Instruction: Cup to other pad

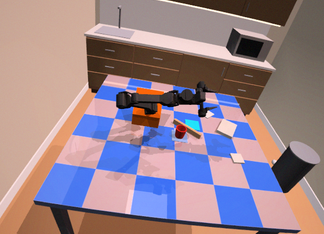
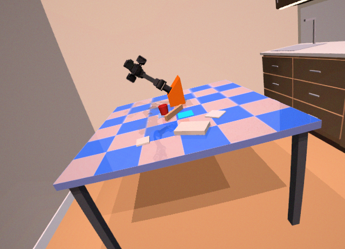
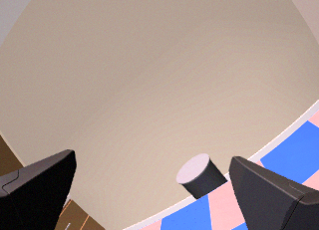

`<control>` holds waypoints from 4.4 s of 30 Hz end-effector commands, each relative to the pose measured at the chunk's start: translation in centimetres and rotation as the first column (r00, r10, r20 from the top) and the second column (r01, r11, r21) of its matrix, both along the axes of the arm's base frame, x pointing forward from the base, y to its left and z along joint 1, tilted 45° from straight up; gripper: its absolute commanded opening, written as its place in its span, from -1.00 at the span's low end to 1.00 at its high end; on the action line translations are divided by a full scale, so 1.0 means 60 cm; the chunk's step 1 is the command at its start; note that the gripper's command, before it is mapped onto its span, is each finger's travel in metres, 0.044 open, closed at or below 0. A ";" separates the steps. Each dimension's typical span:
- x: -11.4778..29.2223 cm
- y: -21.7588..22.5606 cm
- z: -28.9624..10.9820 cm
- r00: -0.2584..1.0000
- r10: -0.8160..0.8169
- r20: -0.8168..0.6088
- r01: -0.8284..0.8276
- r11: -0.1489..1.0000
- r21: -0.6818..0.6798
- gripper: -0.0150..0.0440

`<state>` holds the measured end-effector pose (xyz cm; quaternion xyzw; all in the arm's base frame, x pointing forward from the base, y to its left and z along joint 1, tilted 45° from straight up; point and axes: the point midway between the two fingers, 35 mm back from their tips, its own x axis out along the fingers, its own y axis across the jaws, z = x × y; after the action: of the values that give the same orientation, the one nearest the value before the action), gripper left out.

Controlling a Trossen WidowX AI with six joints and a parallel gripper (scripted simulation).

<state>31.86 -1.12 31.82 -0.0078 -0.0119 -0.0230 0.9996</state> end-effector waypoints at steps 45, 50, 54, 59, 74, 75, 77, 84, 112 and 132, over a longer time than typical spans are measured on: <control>-0.205 -0.142 -0.466 -0.185 -0.674 -0.715 -0.753 0.565 -0.338 0.01; -0.207 -0.151 -0.476 -0.185 -0.674 -0.715 -0.753 0.565 -0.338 0.01; -0.209 -0.159 -0.484 -0.185 -0.674 -0.715 -0.753 0.565 -0.338 0.01; -0.211 -0.168 -0.494 -0.185 -0.675 -0.714 -0.753 0.565 -0.338 0.01; -0.221 -0.193 -0.517 -0.187 -0.678 -0.710 -0.753 0.563 -0.340 0.01; -0.221 -0.193 -0.517 -0.187 -0.678 -0.710 -0.753 0.563 -0.340 0.01; -0.220 -0.191 -0.516 -0.186 -0.674 -0.715 -0.749 0.568 -0.340 -0.08; -0.220 -0.191 -0.516 -0.186 -0.674 -0.715 -0.749 0.568 -0.340 -0.37; -0.204 -0.129 -0.458 -0.186 -0.674 -0.715 -0.752 0.566 -0.338 -0.49; -0.203 -0.118 -0.446 -0.187 -0.681 -0.708 -0.757 0.559 -0.337 -0.49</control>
<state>19.65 -8.20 5.09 -0.4871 0.7528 0.0450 0.4405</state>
